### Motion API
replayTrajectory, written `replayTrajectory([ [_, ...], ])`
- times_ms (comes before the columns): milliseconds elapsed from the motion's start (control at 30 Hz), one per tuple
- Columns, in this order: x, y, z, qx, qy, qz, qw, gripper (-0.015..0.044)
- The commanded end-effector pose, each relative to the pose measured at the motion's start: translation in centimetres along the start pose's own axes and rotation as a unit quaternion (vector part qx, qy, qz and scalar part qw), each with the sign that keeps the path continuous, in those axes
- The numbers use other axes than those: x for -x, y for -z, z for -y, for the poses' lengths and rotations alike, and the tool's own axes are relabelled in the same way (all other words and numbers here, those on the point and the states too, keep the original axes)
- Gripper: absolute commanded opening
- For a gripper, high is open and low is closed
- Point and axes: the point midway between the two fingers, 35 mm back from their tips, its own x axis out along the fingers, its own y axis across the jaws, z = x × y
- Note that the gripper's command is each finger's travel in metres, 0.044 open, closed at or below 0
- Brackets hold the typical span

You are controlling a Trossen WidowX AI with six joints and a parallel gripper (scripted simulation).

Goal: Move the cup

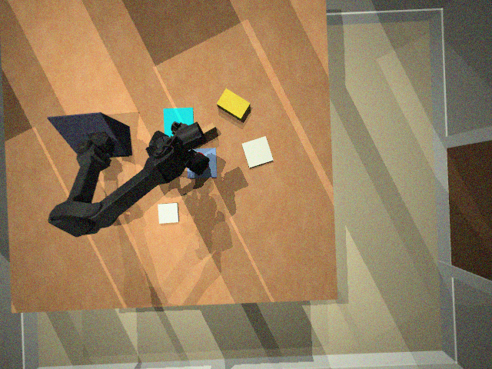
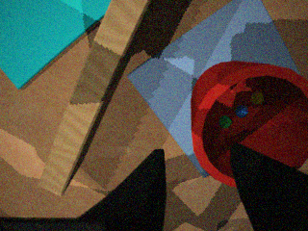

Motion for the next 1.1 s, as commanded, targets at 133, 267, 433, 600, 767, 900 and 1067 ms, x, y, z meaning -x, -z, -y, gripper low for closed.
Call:
replayTrajectory([
  [133,-0.1,0.2,0.3,0.012,0.004,-0.01,1.0,0.0148],
  [267,-0.7,0.2,0.4,0.012,0.004,-0.009,1.0,0.0148],
  [433,-1.6,0.1,0.4,0.012,0.004,-0.009,1.0,0.0148],
  [600,-2.4,0.1,0.4,0.012,0.004,-0.009,1.0,0.0148],
  [767,-3.2,0.1,0.5,0.012,0.004,-0.009,1.0,0.0148],
  [900,-3.9,0.1,0.5,0.012,0.004,-0.009,1.0,0.0148],
  [1067,-4.7,0.1,0.5,0.012,0.004,-0.009,1.0,0.0148],
])
